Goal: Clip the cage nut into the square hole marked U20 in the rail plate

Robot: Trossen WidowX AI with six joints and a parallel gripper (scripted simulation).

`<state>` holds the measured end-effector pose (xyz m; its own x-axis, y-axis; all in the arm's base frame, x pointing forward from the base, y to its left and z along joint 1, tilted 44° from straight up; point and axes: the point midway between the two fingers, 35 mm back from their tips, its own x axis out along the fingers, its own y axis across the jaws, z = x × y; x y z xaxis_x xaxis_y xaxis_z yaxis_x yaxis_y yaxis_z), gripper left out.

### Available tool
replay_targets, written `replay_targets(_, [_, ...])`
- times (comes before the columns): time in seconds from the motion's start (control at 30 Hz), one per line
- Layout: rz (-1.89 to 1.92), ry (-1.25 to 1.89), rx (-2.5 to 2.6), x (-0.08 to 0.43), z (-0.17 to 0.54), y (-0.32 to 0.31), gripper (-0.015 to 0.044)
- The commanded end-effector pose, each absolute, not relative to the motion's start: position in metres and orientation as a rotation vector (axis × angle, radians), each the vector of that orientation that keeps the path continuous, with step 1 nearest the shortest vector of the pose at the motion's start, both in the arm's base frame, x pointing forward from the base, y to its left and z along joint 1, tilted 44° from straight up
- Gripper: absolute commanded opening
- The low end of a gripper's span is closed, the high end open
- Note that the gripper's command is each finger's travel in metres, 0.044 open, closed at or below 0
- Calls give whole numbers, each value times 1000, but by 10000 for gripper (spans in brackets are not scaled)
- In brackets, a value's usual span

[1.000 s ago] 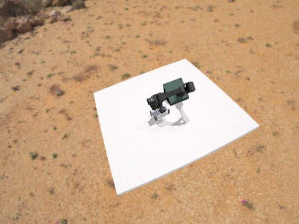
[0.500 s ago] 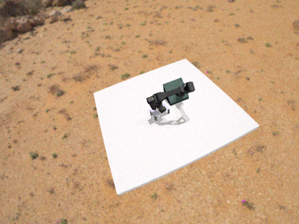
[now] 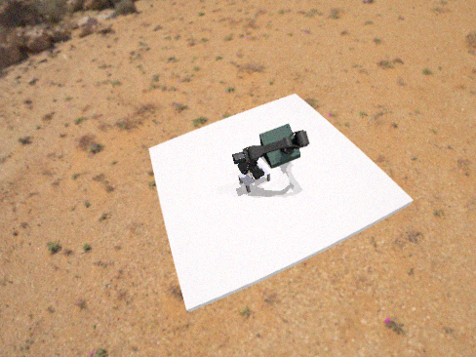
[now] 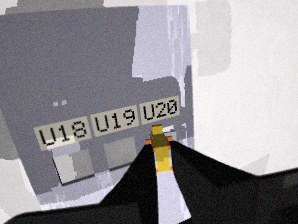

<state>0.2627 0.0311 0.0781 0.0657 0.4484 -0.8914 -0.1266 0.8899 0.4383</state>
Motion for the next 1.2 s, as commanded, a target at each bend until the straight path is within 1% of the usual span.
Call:
replay_targets(0.0, [456, 1444, 284, 263, 78, 30, 23])
replay_targets(1.17, [519, 1436, 339, 263, 76, 27, 23])
